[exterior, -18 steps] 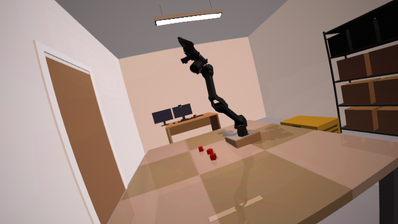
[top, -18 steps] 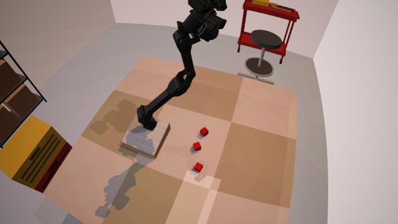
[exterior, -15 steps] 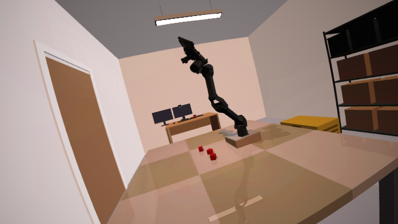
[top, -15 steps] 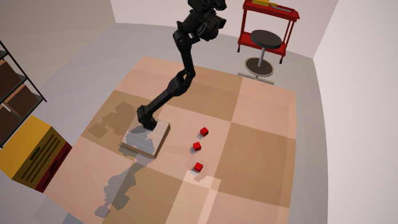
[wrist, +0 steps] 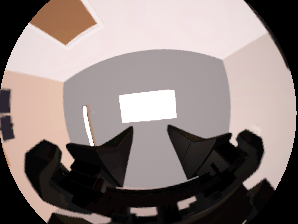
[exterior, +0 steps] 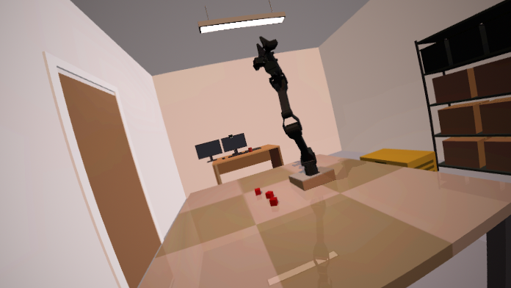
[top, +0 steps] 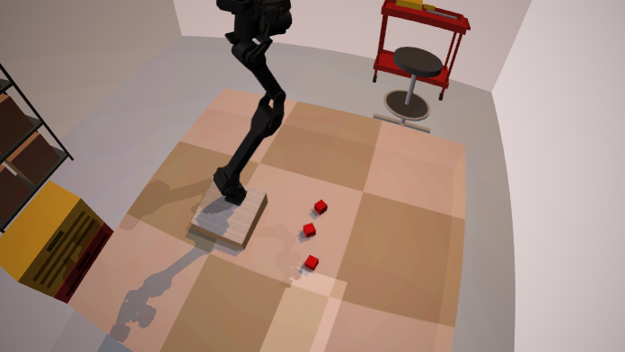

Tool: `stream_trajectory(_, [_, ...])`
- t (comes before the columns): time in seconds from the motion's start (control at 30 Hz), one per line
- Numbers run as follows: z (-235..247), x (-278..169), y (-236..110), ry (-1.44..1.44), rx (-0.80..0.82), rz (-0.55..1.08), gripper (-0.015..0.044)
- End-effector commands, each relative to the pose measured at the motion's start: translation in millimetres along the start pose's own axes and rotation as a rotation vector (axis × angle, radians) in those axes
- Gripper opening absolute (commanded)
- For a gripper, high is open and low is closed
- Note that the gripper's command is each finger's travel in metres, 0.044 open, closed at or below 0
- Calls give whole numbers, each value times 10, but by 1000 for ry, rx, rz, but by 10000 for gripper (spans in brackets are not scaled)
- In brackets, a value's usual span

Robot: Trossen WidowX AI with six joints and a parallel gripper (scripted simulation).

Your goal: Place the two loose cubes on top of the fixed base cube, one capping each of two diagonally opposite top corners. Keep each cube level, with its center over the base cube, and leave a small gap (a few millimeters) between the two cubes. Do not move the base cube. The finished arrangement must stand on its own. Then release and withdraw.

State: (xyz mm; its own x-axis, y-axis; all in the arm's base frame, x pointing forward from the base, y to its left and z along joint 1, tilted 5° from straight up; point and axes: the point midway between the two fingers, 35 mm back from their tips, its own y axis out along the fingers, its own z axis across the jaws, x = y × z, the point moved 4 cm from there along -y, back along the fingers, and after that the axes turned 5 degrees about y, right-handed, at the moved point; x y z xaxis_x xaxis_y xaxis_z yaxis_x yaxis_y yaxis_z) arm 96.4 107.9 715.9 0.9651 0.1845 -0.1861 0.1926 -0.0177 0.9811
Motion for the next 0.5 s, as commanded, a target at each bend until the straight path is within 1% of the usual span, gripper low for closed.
stream_trajectory(0.0, [245, -377, -27, 112, 70, 91, 265])
stream_trajectory(0.23, [917, -969, -166, 359, 246, 258, 265])
stream_trajectory(0.37, [1374, -1154, -295, 494, 364, 337, 265])
stream_trajectory(0.47, [1733, -1216, -415, 592, 460, 388, 265])
